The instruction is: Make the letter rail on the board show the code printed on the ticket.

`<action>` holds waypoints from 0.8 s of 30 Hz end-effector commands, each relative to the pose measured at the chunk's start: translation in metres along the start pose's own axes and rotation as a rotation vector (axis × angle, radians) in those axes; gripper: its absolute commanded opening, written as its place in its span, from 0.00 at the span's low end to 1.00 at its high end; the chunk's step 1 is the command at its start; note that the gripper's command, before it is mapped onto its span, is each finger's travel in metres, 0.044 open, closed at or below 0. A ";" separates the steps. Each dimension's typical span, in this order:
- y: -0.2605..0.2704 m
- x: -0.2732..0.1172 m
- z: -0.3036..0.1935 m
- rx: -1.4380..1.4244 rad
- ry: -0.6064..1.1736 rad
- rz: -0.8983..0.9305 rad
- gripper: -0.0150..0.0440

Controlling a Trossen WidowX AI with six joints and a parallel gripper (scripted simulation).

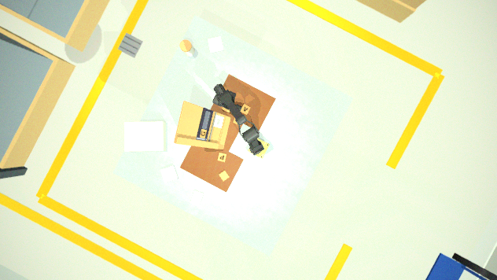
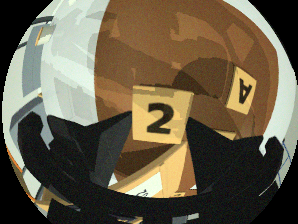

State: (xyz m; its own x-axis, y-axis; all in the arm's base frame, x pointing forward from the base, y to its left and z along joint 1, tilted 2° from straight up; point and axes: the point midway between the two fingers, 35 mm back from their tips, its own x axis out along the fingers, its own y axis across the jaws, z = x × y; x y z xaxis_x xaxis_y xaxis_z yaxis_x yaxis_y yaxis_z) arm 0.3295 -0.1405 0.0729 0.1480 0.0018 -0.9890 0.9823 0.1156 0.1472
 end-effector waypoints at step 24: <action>0.046 -0.037 0.008 -0.740 -0.083 0.357 0.25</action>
State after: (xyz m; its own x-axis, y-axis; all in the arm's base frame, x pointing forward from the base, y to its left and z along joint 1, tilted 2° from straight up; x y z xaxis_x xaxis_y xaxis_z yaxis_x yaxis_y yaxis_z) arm 0.3669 -0.1430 0.1098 0.4412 0.0858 -0.8933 0.6107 0.7007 0.3690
